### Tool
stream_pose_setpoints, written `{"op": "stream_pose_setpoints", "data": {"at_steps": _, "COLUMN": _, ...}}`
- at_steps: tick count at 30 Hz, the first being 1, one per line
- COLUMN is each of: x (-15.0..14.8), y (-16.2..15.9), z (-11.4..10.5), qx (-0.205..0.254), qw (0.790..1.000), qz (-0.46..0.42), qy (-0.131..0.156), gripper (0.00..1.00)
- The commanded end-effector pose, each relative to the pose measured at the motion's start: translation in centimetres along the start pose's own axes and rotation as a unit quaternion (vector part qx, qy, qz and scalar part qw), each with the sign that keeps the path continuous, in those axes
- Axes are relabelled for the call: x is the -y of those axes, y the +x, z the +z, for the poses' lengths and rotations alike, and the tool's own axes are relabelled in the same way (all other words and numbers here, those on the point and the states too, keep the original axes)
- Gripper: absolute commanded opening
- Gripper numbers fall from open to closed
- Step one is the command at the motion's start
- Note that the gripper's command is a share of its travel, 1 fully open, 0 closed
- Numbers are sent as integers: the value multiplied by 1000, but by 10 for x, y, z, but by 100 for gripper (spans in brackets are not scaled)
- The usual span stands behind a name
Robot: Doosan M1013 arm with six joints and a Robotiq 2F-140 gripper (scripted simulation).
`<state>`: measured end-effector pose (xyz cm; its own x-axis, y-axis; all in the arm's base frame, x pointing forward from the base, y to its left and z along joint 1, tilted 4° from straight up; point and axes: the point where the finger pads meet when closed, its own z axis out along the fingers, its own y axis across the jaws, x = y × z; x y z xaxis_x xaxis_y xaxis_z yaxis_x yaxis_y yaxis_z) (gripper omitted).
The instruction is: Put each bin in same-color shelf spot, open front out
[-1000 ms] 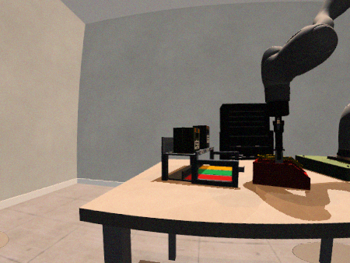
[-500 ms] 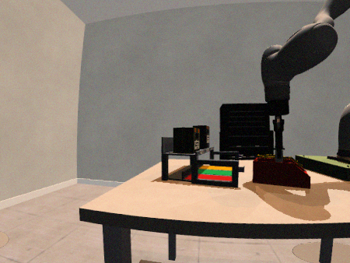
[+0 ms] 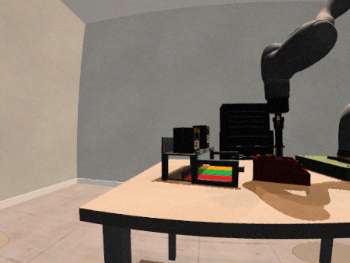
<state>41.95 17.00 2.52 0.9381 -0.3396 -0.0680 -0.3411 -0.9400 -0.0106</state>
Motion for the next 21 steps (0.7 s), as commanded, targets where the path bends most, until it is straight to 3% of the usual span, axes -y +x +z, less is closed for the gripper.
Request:
{"op": "stream_pose_setpoints", "data": {"at_steps": 1, "x": 0, "y": 0, "z": -3, "qx": 0, "qw": 1000, "qz": 0, "qy": 0, "gripper": 10}}
{"op": "stream_pose_setpoints", "data": {"at_steps": 21, "x": 0, "y": 0, "z": -22, "qx": 0, "qw": 1000, "qz": 0, "qy": 0, "gripper": 10}}
